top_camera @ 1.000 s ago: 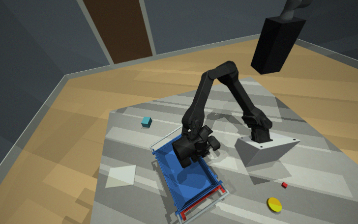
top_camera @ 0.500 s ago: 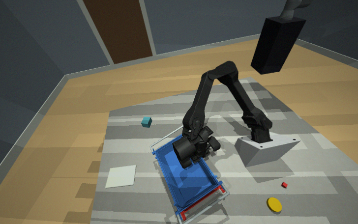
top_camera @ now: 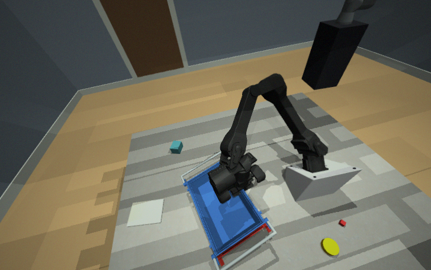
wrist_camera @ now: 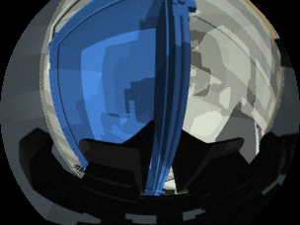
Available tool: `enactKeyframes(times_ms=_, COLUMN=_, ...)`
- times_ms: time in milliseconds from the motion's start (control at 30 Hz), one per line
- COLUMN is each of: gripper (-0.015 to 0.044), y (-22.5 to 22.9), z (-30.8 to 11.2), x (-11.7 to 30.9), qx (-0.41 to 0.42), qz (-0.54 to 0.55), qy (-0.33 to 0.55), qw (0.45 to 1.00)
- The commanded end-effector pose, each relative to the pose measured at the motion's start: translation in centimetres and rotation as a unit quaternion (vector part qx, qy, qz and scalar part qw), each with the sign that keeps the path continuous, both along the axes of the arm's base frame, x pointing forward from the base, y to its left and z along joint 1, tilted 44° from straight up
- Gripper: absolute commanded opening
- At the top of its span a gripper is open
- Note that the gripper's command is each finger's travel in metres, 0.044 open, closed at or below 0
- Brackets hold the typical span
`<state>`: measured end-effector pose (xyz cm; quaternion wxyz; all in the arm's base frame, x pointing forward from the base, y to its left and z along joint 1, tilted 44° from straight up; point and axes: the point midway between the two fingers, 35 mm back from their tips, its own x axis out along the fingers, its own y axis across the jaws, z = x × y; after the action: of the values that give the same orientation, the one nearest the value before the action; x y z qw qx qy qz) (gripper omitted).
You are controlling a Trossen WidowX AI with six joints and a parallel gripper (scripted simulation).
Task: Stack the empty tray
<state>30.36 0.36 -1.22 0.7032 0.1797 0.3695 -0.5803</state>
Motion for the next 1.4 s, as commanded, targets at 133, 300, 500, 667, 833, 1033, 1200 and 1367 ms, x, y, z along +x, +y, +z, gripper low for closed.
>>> enactKeyframes(times_ms=133, gripper=0.0, y=-0.61, z=-0.18, x=-0.59, qx=-0.004, qz=-0.004, qy=0.012, qw=1.0)
enactKeyframes(times_ms=300, gripper=0.0, y=-0.61, z=-0.18, x=-0.59, qx=-0.004, qz=-0.004, qy=0.012, qw=1.0)
enactKeyframes(times_ms=500, gripper=0.0, y=-0.61, z=-0.18, x=-0.59, qx=-0.004, qz=-0.004, qy=0.012, qw=1.0)
enactKeyframes(times_ms=667, gripper=0.0, y=-0.61, z=-0.18, x=-0.59, qx=-0.004, qz=-0.004, qy=0.012, qw=1.0)
enactKeyframes(times_ms=833, gripper=0.0, y=-0.61, z=-0.18, x=-0.59, qx=-0.004, qz=-0.004, qy=0.012, qw=1.0)
enactKeyframes(times_ms=1033, gripper=0.0, y=-0.61, z=-0.18, x=-0.59, qx=-0.004, qz=-0.004, qy=0.012, qw=1.0)
enactKeyframes(times_ms=1200, gripper=0.0, y=-0.61, z=-0.18, x=-0.59, qx=-0.004, qz=-0.004, qy=0.012, qw=1.0)
enactKeyframes(times_ms=1367, gripper=0.0, y=-0.08, z=-0.05, x=-0.03, qx=0.0, qz=0.0, qy=0.0, qw=1.0)
